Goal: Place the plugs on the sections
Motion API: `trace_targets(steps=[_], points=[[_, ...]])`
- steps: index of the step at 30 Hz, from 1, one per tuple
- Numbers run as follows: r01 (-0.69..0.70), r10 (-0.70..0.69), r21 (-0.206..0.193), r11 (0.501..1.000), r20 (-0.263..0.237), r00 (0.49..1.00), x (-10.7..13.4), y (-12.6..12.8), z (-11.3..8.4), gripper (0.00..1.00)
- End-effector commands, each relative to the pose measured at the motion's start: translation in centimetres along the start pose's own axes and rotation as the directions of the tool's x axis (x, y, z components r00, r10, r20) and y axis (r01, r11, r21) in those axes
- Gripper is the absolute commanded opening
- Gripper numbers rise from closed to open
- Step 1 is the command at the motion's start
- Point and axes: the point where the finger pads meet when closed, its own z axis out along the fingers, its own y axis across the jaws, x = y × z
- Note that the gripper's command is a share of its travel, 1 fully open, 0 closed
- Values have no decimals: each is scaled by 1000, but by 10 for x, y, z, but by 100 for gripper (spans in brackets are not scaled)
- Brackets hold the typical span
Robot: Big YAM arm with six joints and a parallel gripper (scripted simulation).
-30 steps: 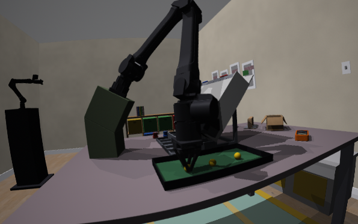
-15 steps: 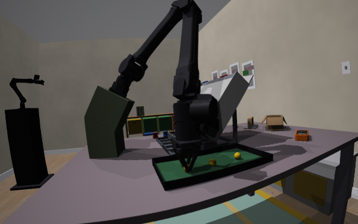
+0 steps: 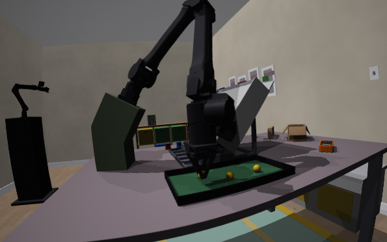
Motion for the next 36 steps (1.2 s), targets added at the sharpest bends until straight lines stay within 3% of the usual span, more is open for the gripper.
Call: trace_targets(steps=[1,4,10,16,36], points=[[-2,2,4,1000,-2,1000,3,-2,-12,0],[4,-5,-14,1000,-7,1000,3,4,-6,0],[0,-1,-11,1000,-7,1000,3,2,-7,0],[-3,3,4,1000,-1,1000,4,-2,-21,0],[1,-1,11,1000,3,1000,1,-5,-109,0]])
